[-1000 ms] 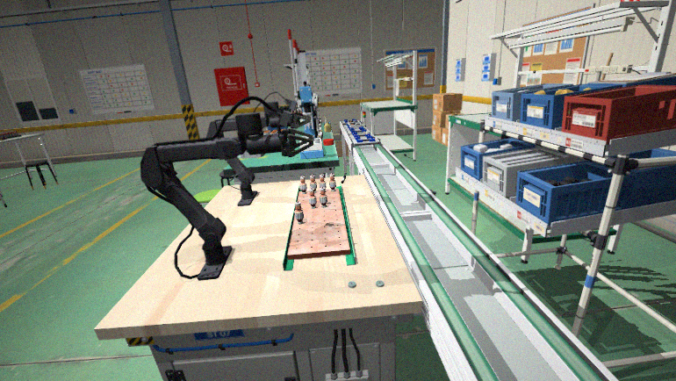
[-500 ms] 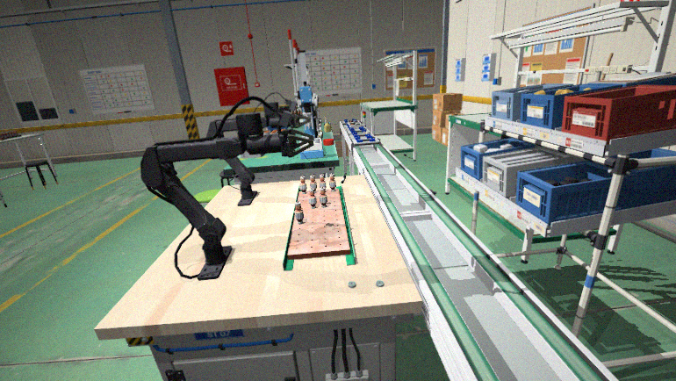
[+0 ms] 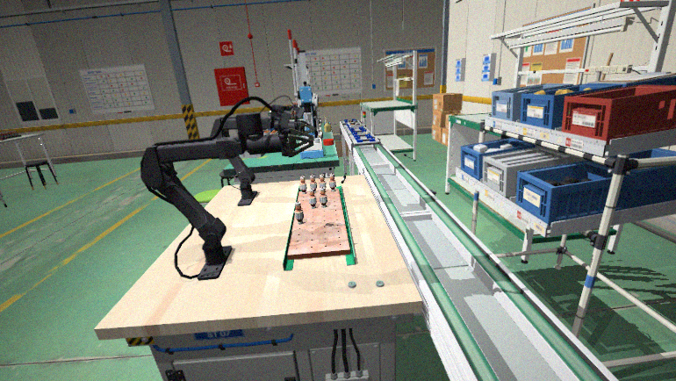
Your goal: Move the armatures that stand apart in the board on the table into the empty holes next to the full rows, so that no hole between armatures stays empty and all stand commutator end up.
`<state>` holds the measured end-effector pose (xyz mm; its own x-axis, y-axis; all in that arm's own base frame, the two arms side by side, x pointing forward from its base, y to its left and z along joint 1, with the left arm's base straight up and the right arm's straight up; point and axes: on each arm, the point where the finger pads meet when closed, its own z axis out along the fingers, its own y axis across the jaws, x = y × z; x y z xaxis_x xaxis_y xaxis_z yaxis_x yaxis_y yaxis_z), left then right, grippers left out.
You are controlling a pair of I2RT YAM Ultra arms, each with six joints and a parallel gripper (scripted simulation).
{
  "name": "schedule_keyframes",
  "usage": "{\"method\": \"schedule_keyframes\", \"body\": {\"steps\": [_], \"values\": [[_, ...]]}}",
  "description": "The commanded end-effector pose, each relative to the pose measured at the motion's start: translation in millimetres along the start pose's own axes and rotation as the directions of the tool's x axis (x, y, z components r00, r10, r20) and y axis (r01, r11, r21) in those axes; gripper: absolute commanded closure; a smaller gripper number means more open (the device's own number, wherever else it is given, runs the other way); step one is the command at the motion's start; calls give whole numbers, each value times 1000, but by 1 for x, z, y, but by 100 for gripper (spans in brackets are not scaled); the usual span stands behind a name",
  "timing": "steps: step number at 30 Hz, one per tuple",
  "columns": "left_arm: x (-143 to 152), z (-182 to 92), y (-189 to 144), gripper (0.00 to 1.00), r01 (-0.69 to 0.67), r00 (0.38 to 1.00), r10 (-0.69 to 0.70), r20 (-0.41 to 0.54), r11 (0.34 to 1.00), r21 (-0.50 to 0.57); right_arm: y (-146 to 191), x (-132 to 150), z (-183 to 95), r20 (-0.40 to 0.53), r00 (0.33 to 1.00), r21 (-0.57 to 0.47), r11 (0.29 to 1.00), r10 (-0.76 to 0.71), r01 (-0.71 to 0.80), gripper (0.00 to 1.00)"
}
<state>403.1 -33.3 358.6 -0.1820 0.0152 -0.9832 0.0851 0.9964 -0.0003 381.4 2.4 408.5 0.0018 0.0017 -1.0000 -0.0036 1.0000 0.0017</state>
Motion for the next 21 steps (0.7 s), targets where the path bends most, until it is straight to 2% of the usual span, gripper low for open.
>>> {"method": "schedule_keyframes", "body": {"steps": [1,12,14,17,21], "values": [[-9,4,-14,62,0,999,1,-32,1000,25,-2,-25,-8,50,999,11,1000,10,-11,0],[46,29,-77,62,-19,962,66,-265,984,177,-2,-25,-8,50,999,11,1000,10,-11,0],[46,29,-77,62,-19,962,66,-265,984,177,-2,-25,-8,50,999,11,1000,10,-11,0],[59,33,-88,62,-31,945,90,-316,982,189,-2,-25,-8,50,999,11,1000,10,-11,0],[80,34,-114,62,-33,911,133,-391,967,254,-2,-25,-8,50,999,11,1000,10,-11,0]]}}
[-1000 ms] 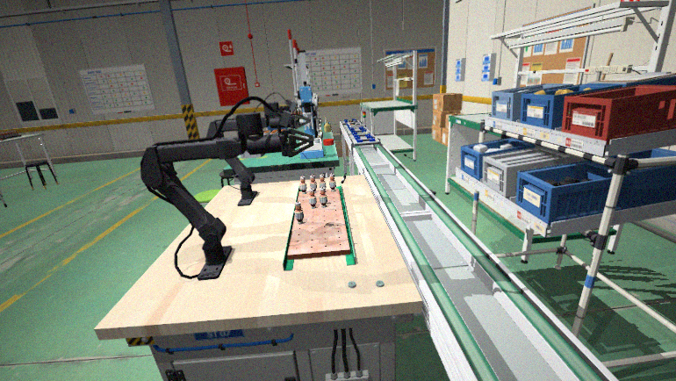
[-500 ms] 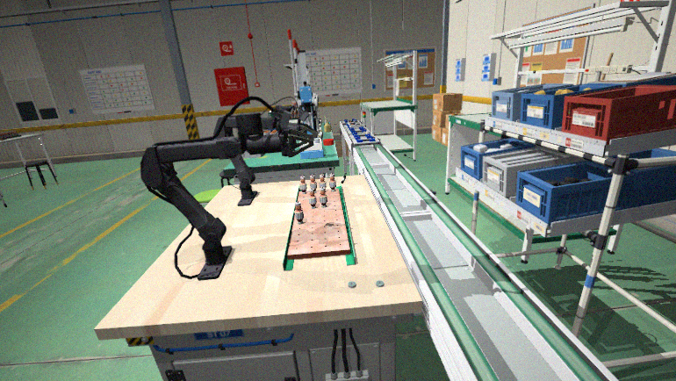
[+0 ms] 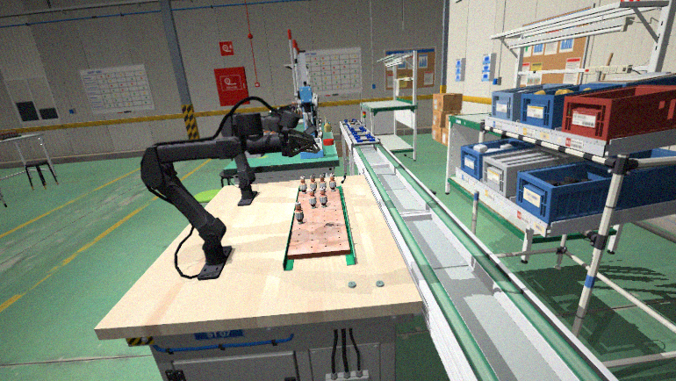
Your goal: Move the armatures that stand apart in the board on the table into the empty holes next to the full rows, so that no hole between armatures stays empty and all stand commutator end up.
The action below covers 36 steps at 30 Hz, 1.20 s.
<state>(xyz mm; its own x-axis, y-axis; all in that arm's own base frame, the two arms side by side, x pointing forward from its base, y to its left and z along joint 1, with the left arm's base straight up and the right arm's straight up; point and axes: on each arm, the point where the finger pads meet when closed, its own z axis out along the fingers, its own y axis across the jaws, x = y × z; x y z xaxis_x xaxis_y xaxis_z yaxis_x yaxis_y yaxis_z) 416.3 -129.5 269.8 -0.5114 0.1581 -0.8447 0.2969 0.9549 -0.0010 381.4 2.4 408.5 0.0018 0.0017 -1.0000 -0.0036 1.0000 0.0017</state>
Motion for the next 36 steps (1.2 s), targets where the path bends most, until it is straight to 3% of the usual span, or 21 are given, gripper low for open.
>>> {"method": "schedule_keyframes", "body": {"steps": [1,8,13,23,27,36], "values": [[0,3,-24,62,-17,998,20,-58,998,52,-2,-25,-8,50,999,11,1000,10,-11,0],[33,20,-62,62,-61,974,87,-209,990,124,-2,-25,-8,50,999,11,1000,10,-11,0],[45,26,-73,62,-84,958,116,-263,988,132,-2,-25,-8,50,999,11,1000,10,-11,0],[94,34,-123,62,-151,864,242,-441,961,231,-2,-25,-8,50,999,11,1000,10,-11,0],[96,34,-128,62,-158,857,253,-448,958,239,-2,-25,-8,50,999,11,1000,10,-11,0],[67,33,-126,62,-140,906,222,-361,960,242,-2,-25,-8,50,999,11,1000,10,-11,0]]}}
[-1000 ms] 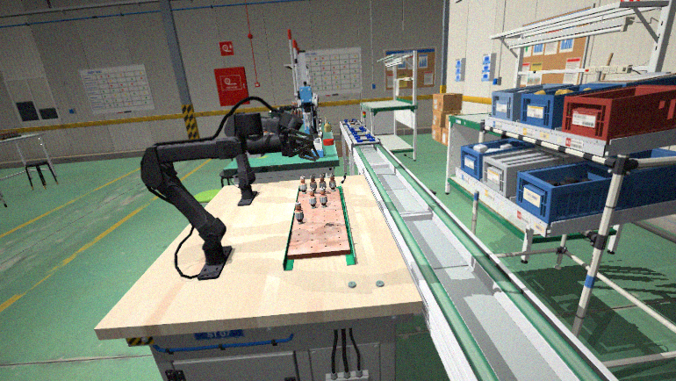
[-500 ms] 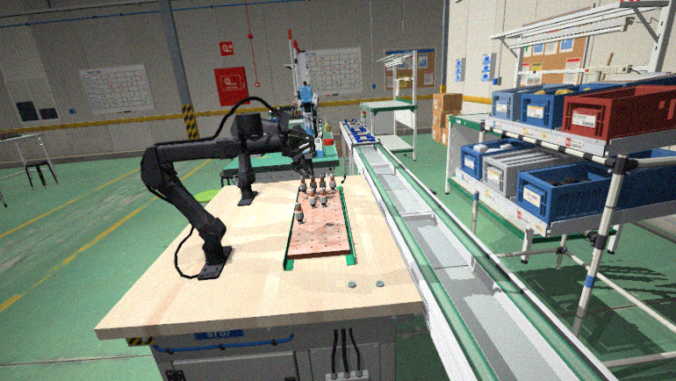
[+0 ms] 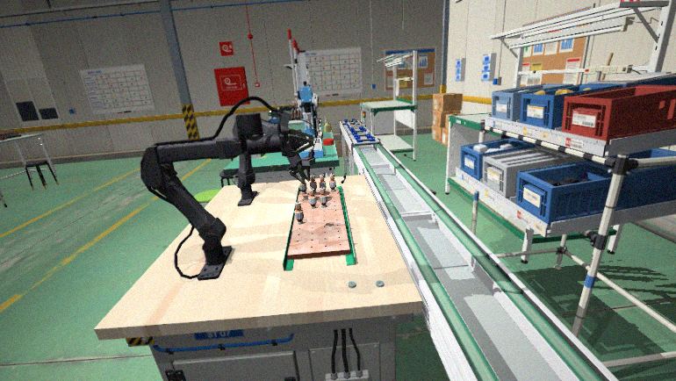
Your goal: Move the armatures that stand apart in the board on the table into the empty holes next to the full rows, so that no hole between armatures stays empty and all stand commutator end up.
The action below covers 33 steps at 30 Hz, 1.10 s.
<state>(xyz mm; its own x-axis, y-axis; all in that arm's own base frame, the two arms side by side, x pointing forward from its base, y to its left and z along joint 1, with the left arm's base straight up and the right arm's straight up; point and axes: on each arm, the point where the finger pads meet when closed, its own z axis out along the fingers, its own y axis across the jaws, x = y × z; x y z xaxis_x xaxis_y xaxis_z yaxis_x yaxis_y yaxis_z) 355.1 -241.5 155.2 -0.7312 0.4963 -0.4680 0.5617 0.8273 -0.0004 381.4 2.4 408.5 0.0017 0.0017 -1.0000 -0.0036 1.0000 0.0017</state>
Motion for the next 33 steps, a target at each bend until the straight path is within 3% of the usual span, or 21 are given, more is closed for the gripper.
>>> {"method": "schedule_keyframes", "body": {"steps": [1,14,21,33], "values": [[-34,-28,4,62,17,992,-17,124,1000,4,-2,-25,-8,50,999,11,1000,10,-11,0],[-34,-26,5,62,8,992,-8,127,1000,2,-2,-25,-8,50,999,11,1000,10,-11,0],[-17,6,7,62,13,998,-13,62,1000,-1,-2,-25,-8,50,999,11,1000,10,-11,0],[-11,24,8,62,8,999,-7,48,1000,-12,-2,-25,-8,50,999,11,1000,10,-11,0]]}}
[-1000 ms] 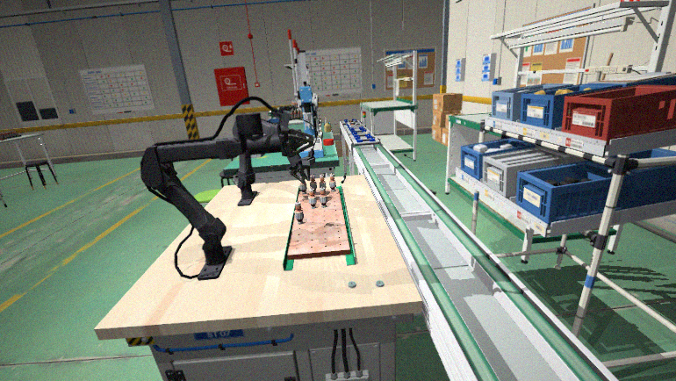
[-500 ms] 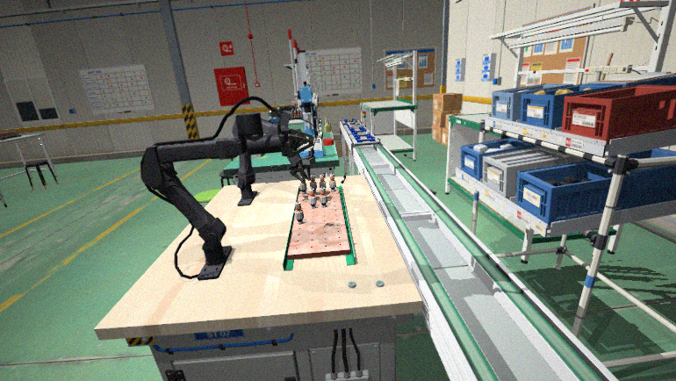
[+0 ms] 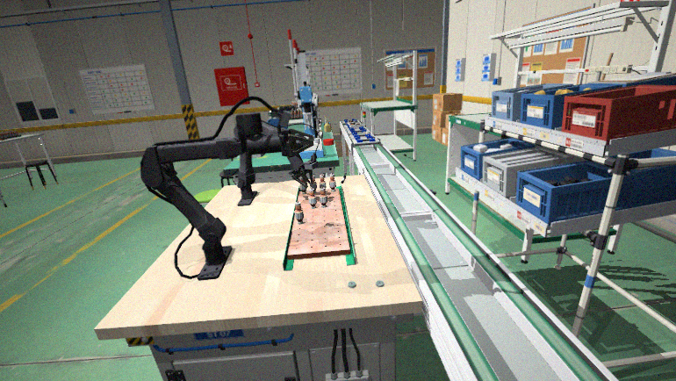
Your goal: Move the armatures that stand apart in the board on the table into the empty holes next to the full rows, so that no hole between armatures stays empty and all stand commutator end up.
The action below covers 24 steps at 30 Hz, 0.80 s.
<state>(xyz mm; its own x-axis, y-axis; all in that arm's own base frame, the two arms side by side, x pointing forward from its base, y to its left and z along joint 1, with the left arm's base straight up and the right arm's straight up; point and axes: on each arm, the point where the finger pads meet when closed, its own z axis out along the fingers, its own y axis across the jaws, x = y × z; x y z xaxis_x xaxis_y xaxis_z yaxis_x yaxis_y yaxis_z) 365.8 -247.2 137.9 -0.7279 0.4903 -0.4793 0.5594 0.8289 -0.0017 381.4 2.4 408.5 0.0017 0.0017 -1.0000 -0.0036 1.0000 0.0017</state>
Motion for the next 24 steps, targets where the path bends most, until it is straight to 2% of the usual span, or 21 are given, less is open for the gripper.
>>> {"method": "schedule_keyframes", "body": {"steps": [1,19,24], "values": [[-8,4,7,62,5,999,-4,37,1000,-13,-2,-25,-8,50,999,11,1000,10,-11,0],[-9,28,8,62,4,999,-3,40,1000,-18,-2,-25,-8,50,999,11,1000,10,-11,0],[-20,11,5,62,3,997,-2,75,1000,-11,-2,-25,-8,50,999,11,1000,10,-11,0]]}}
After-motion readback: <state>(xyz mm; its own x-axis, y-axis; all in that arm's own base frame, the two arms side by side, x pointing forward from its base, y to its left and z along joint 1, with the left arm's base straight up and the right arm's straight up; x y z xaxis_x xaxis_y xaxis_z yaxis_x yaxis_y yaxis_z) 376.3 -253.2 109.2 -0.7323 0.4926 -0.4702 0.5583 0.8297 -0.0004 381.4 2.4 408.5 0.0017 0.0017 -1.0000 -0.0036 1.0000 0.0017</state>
